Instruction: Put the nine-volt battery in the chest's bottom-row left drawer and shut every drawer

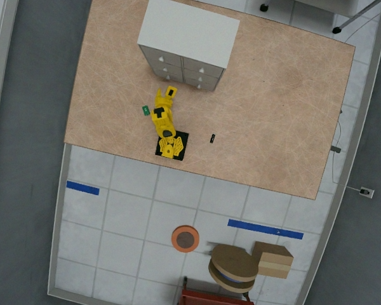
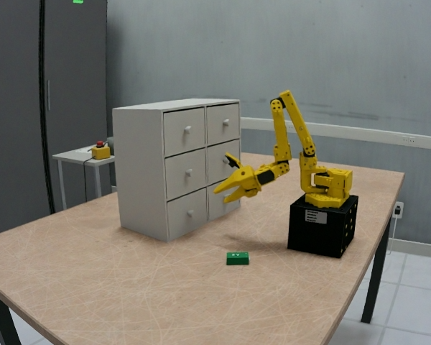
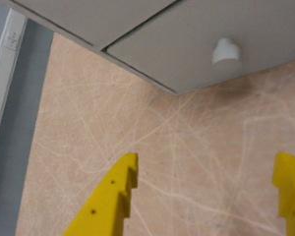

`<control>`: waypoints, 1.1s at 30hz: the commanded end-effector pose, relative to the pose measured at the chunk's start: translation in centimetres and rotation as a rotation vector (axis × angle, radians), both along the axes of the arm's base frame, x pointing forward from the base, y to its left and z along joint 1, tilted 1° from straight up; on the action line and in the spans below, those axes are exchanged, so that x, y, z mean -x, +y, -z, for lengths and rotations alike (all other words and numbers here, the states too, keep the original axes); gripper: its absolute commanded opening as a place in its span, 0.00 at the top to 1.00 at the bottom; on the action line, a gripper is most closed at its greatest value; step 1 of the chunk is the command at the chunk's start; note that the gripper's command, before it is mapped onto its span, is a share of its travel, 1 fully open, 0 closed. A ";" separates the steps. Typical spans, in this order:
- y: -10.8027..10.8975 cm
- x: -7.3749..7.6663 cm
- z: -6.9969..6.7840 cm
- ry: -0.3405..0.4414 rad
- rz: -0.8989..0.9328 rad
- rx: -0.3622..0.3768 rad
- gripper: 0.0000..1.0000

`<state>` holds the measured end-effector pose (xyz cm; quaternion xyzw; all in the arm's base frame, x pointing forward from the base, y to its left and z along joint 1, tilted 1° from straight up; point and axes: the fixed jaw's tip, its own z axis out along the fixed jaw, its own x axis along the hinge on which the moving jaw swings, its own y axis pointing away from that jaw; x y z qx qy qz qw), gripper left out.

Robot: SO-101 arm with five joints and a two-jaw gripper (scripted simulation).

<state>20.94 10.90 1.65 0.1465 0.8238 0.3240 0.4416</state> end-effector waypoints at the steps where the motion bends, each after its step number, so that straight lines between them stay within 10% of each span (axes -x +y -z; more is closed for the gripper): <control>1: 0.5 0.0 -0.3 -0.036 -0.005 -0.057 0.71; 33: 0.6 0.1 -0.3 -0.038 -0.007 -0.067 0.79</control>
